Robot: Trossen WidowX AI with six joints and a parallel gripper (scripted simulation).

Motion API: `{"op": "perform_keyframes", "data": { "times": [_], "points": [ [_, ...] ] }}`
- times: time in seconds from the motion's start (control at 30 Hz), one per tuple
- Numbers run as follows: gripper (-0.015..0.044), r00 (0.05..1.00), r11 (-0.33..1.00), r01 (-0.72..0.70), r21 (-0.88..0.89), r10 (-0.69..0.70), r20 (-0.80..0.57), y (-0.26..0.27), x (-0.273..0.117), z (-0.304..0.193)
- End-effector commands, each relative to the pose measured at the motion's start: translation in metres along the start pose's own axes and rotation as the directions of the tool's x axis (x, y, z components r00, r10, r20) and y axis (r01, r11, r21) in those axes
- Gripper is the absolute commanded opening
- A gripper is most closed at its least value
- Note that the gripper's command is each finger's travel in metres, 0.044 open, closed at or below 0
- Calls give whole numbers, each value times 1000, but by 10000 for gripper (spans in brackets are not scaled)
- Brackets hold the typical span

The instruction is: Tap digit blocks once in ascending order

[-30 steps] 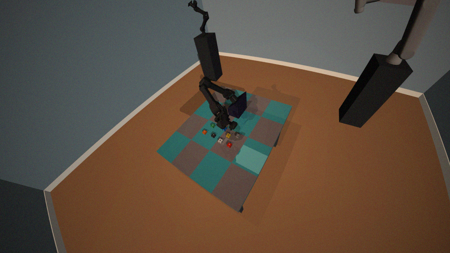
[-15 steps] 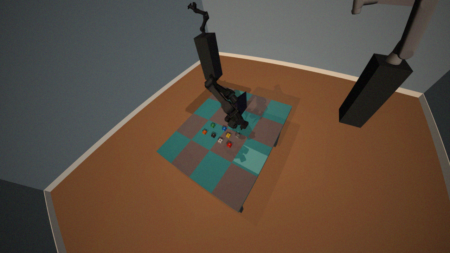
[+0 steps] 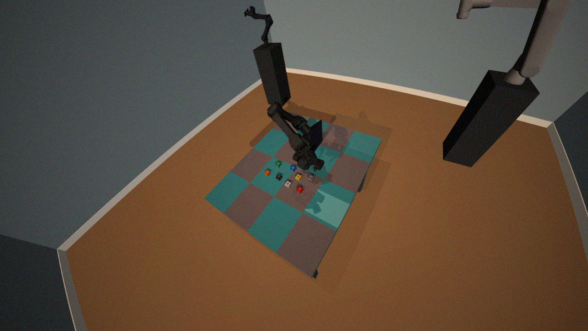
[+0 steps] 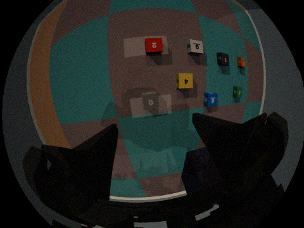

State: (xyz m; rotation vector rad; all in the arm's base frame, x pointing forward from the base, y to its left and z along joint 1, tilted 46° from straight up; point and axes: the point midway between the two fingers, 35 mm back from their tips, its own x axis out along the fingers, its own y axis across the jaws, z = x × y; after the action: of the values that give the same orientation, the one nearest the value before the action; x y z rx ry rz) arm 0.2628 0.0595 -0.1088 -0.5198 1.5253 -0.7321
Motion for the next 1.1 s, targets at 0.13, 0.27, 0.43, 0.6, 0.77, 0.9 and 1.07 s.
{"op": "perform_keyframes", "data": {
  "times": [0.13, 0.27, 0.43, 0.6, 0.77, 0.9, 1.07],
  "points": [
    [400, 1000, 1000, -3, 18, 2, 8, -17, -1, 97],
    [400, 1000, 1000, 1, 20, -1, 8, -24, 1, 115],
    [400, 1000, 1000, 1, 20, -1, 8, -24, 1, 115],
    [400, 1000, 1000, 1, 20, -1, 8, -24, 1, 115],
    [400, 1000, 1000, 1, 20, -1, 8, -24, 1, 115],
    [400, 1000, 1000, 1, 20, -1, 8, -24, 1, 115],
    [400, 1000, 1000, 1, 18, -2, 8, -80, 0, 120]
  ]
}}
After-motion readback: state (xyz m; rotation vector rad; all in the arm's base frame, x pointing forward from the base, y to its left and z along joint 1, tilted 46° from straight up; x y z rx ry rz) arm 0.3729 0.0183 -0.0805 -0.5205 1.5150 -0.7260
